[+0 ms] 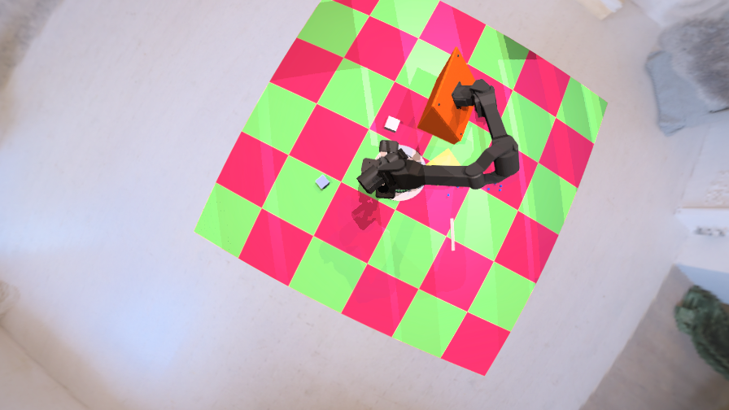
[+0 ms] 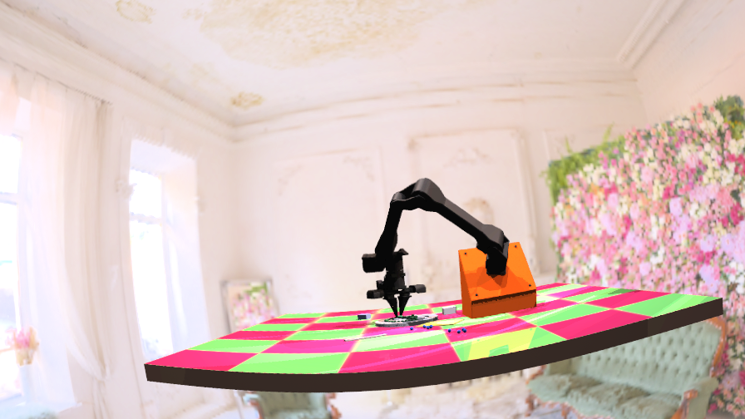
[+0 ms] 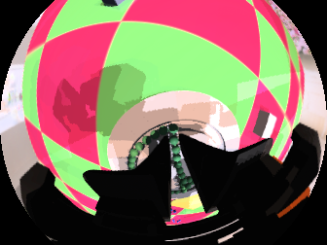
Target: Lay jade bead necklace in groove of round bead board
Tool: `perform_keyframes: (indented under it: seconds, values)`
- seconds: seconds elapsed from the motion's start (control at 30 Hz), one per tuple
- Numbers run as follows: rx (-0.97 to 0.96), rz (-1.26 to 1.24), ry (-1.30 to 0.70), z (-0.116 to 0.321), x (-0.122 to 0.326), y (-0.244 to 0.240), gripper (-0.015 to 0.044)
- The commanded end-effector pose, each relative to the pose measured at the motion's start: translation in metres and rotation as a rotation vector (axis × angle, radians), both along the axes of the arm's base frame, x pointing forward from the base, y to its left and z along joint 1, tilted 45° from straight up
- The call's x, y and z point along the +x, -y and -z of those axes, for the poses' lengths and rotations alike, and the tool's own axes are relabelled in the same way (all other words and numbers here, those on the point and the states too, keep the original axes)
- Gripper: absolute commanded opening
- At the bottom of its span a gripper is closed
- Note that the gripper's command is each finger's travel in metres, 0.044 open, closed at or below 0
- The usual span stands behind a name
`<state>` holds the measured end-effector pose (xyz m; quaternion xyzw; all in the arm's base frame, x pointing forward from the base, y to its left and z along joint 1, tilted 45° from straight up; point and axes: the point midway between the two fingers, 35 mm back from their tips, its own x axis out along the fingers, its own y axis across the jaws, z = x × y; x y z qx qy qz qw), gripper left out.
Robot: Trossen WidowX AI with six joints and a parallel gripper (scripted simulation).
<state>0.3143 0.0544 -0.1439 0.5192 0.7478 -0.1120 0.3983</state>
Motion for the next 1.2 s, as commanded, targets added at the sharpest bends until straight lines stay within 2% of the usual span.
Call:
perform_keyframes:
  seconds: [0.0,0.87,1.17]
  values:
    - [0.0,0.0,0.001,0.0,0.0,0.0,0.0]
    - [0.004,0.004,-0.006,-0.005,-0.001,0.004,0.0]
    - [0.003,0.004,-0.006,0.007,-0.005,0.017,0.0]
